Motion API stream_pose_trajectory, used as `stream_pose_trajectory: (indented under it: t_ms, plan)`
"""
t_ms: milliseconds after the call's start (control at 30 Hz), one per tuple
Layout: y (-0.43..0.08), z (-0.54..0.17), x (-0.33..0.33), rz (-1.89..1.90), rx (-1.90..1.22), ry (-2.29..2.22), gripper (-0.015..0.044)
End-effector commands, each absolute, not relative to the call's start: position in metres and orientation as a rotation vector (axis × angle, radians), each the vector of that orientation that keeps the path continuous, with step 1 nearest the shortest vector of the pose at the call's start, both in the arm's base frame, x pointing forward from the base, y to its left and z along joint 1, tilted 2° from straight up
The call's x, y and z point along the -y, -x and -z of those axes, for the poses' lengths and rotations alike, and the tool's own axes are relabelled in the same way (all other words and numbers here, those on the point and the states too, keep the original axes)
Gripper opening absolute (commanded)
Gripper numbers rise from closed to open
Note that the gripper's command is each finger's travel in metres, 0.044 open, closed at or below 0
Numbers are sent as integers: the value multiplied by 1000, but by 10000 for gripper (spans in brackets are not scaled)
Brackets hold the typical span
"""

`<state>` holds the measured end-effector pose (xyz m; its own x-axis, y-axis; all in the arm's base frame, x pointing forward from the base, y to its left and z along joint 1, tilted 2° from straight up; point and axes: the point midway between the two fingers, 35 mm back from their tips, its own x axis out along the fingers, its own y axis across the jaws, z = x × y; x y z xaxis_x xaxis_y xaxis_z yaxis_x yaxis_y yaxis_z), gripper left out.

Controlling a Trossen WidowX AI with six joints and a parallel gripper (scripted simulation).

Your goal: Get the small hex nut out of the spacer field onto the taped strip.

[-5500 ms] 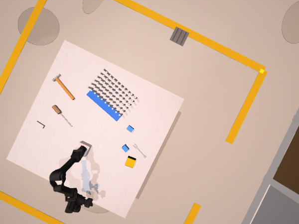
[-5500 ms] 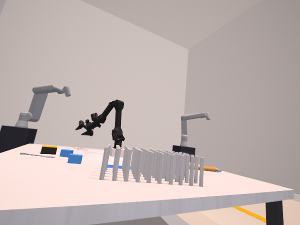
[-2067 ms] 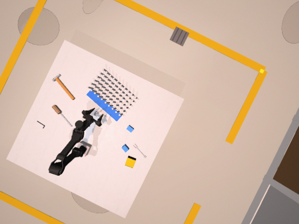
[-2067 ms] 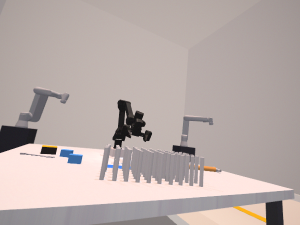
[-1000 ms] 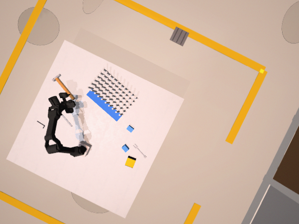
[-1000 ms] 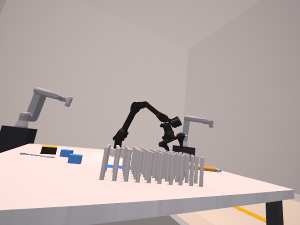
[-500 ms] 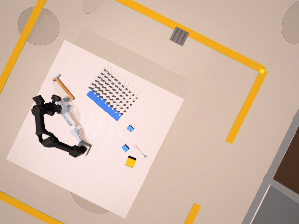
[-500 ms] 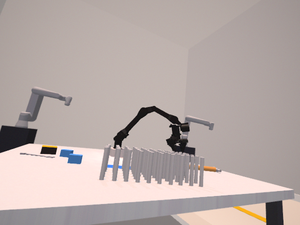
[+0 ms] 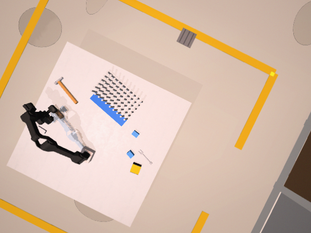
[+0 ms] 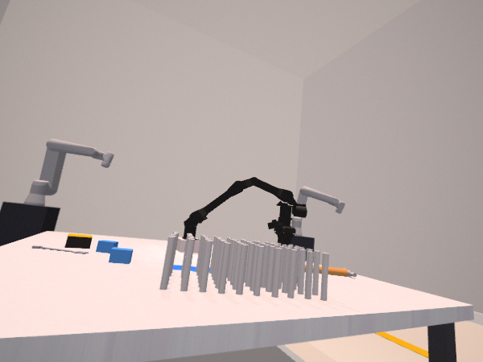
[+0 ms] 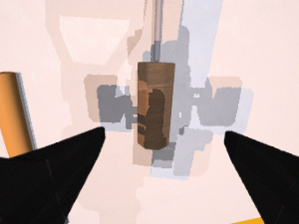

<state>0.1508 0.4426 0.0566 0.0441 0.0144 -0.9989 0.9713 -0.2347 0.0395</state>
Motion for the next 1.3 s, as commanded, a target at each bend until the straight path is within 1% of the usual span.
stream_pose_trajectory:
  t_ms: [0,133,433,633,1267]
  plan:
    - [-150,-59,-443,1363,-1061,-1432,440]
    - [-159,-59,-435,1362,-1060,-1431,440]
    - [-159,-59,-435,1362,-1060,-1431,440]
    - [-159,-59,-435,1362,-1060,-1431,282]
    - [-160,-47,-436,1362,-1060,-1432,280]
